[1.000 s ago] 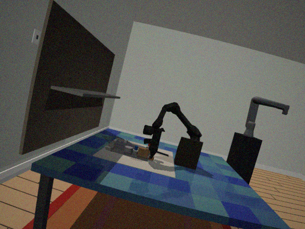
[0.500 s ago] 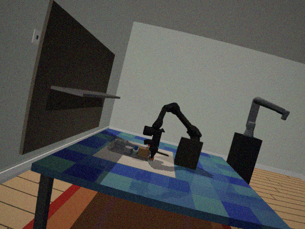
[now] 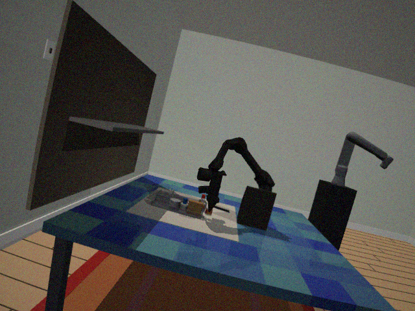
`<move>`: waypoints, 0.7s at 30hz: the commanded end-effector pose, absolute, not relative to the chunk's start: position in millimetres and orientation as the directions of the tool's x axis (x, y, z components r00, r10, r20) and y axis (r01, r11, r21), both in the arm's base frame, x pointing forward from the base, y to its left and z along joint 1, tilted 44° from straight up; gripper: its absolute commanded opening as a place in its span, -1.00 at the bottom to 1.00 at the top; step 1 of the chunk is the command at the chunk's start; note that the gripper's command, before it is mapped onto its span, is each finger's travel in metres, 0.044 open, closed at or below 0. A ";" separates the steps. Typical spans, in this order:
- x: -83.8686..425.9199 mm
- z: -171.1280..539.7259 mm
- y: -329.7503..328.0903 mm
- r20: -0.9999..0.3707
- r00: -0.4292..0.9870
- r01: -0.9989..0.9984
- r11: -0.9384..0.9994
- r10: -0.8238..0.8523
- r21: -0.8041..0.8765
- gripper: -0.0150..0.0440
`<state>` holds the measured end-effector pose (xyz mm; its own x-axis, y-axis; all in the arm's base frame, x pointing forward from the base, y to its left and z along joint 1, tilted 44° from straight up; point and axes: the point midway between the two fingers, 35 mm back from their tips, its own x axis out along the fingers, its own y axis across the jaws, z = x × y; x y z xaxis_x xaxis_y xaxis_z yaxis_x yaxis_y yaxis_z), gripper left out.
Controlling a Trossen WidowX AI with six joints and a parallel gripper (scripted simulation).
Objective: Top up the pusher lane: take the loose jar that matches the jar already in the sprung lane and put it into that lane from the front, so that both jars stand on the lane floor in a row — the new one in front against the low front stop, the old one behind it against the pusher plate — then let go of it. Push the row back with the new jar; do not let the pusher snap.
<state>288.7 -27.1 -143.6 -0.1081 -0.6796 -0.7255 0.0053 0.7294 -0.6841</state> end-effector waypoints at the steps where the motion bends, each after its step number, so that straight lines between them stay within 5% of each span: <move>1: 300.1 -131.0 -11.5 -0.744 -0.070 0.017 0.744 -0.665 -0.667 -0.49; 21: 303.2 -77.9 11.0 -0.736 -0.089 0.095 0.730 -0.671 -0.676 -0.49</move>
<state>302.1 20.1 -83.5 -0.0870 -0.6742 -0.7334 0.0861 0.7284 -0.6797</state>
